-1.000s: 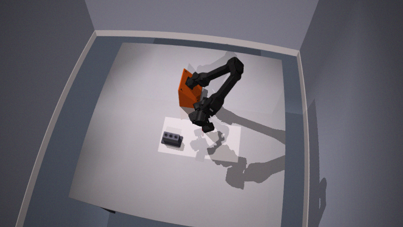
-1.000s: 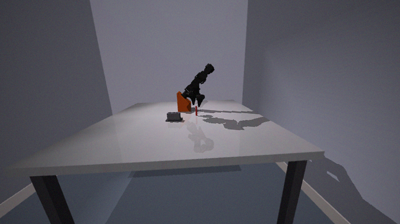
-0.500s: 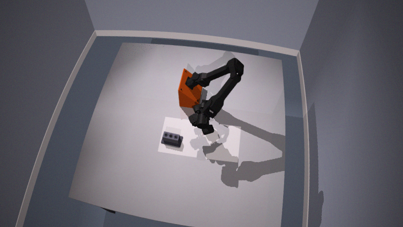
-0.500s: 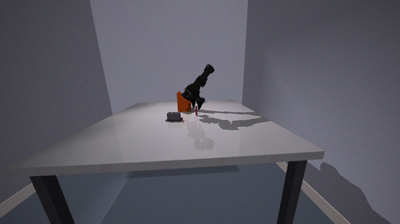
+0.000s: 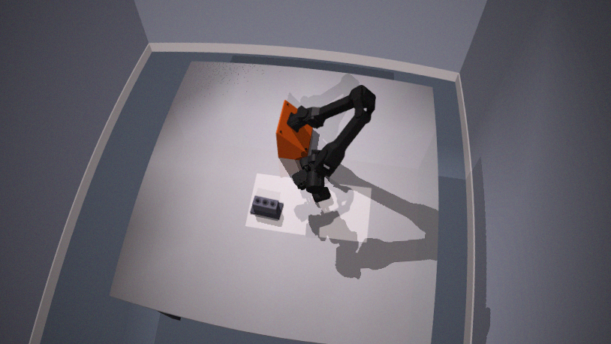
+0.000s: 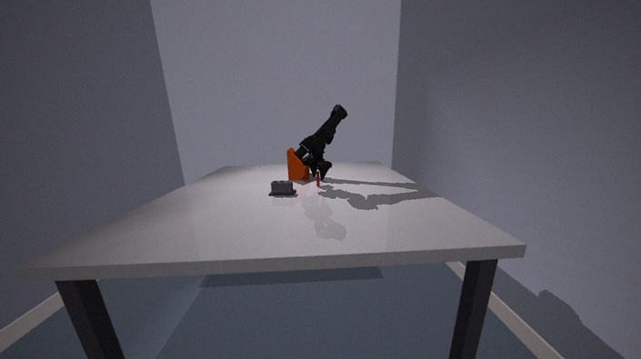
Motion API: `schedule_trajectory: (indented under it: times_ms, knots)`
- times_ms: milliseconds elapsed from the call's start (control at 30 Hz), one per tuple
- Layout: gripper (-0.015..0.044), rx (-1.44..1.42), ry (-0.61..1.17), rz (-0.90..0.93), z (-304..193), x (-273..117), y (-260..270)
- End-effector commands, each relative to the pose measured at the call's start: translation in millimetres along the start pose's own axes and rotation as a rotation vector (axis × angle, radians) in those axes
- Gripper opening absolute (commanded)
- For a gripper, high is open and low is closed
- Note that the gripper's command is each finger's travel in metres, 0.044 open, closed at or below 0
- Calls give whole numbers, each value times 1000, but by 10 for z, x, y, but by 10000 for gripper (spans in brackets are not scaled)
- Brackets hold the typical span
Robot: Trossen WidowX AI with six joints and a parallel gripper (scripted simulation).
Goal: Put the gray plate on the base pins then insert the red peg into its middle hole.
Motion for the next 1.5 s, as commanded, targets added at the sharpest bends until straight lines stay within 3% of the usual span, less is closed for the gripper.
schedule_trajectory:
  times_ms: [0, 333, 900, 1467]
  knots:
    - [256, 5, 3, 1, 0, 13, -5]
    - [0, 5, 3, 1, 0, 13, -5]
    - [0, 5, 2, 0, 4, -15, 0]
    - [0, 6, -11, -4, 60, -510, 49]
Point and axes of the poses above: the point midway between the two fingers, 35 mm back from their tips, its own x axis out along the fingers, its own y axis across the jaws, z = x × y, the point moved 9 cm from there along -x, back along the fingers, and after that the axes turned 9 degrees about x, right-handed, at the moved point
